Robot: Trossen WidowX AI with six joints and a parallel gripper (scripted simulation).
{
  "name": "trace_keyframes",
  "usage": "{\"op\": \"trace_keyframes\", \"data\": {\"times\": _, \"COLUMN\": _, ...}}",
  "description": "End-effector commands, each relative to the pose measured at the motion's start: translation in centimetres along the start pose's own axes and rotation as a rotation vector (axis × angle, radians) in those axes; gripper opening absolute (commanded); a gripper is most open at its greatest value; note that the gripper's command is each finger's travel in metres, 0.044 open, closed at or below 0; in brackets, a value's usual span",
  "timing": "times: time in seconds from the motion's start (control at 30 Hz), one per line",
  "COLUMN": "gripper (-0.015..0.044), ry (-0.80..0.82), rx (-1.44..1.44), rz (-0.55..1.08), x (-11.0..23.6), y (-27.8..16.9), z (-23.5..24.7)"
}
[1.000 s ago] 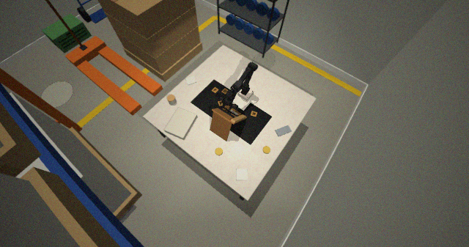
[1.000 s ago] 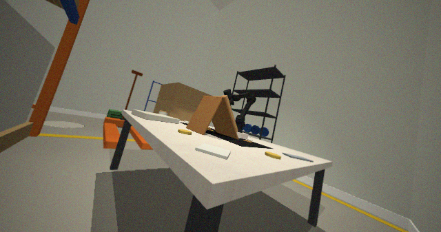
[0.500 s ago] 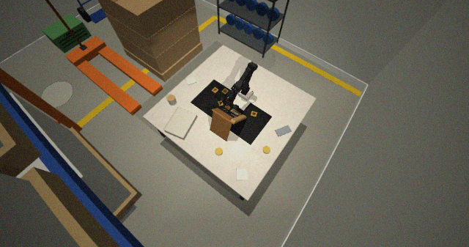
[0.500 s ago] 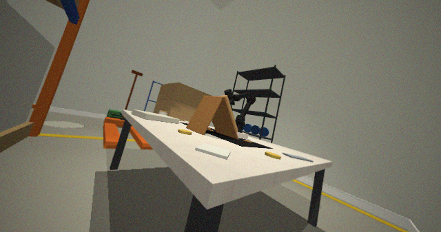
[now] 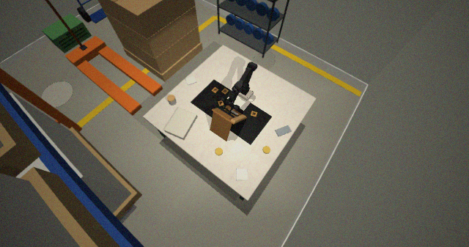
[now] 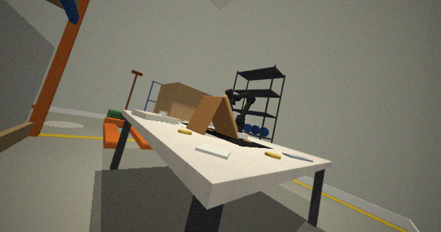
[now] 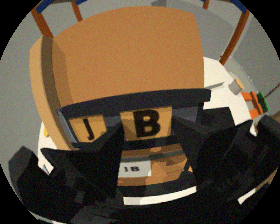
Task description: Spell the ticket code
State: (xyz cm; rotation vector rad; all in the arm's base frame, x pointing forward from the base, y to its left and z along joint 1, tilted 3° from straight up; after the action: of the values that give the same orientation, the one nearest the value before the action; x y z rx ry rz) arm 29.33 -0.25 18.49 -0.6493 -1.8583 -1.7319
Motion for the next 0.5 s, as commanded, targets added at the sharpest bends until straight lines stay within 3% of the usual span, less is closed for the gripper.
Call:
{"op": "trace_keyframes", "data": {"times": 0.0, "gripper": 0.0000, "ry": -0.003, "rx": -0.004, "rz": 0.001, "x": 0.01, "y": 0.07, "z": 0.21}}
{"op": "trace_keyframes", "data": {"times": 0.47, "gripper": 0.0000, "ry": -0.002, "rx": -0.004, "rz": 0.001, "x": -0.02, "y": 0.13, "z": 0.94}}
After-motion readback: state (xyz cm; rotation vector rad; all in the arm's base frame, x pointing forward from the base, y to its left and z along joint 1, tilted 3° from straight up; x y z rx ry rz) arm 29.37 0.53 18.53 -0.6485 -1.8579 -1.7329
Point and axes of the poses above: the point midway between the two fingers, 35 mm back from their tips, its own x axis back along the fingers, its own z axis across the jaws, y = z × x, the point moved 5 cm from there along x, back along the fingers, and after that the axes turned 8 degrees about x, right-handed, at the moved point
